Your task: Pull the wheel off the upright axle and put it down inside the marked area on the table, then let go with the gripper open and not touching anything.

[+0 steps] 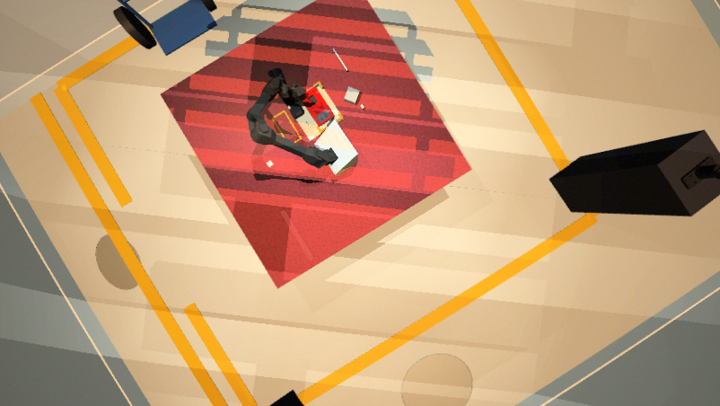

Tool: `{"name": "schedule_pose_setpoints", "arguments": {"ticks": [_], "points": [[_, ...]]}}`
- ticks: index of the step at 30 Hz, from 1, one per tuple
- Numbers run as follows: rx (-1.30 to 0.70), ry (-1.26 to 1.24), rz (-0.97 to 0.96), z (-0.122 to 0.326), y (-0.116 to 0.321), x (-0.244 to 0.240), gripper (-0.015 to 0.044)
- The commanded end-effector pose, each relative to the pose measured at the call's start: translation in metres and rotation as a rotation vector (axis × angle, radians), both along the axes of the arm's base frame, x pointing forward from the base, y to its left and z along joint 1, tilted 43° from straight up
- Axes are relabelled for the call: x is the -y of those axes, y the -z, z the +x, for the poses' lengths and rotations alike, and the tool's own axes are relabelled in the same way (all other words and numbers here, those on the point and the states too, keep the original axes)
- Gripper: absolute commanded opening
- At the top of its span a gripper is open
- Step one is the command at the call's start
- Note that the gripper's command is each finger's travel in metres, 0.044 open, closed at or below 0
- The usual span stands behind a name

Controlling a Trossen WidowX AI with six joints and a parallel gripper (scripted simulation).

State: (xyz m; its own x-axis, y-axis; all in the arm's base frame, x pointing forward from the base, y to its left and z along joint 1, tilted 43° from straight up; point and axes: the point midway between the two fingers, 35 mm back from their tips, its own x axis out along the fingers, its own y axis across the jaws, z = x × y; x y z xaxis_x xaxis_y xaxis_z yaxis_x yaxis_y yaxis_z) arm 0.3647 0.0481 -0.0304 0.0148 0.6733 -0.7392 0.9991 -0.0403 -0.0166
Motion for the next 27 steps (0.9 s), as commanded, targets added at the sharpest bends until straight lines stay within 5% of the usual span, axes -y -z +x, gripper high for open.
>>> {"name": "schedule_pose_setpoints", "arguments": {"ticks": [1,27], "points": [[0.002,-0.002,0.000,-0.0002,-0.0016,0.0018,0.0000],[0.003,0.001,0.001,-0.0002,-0.0078,0.0077,0.0000]]}}
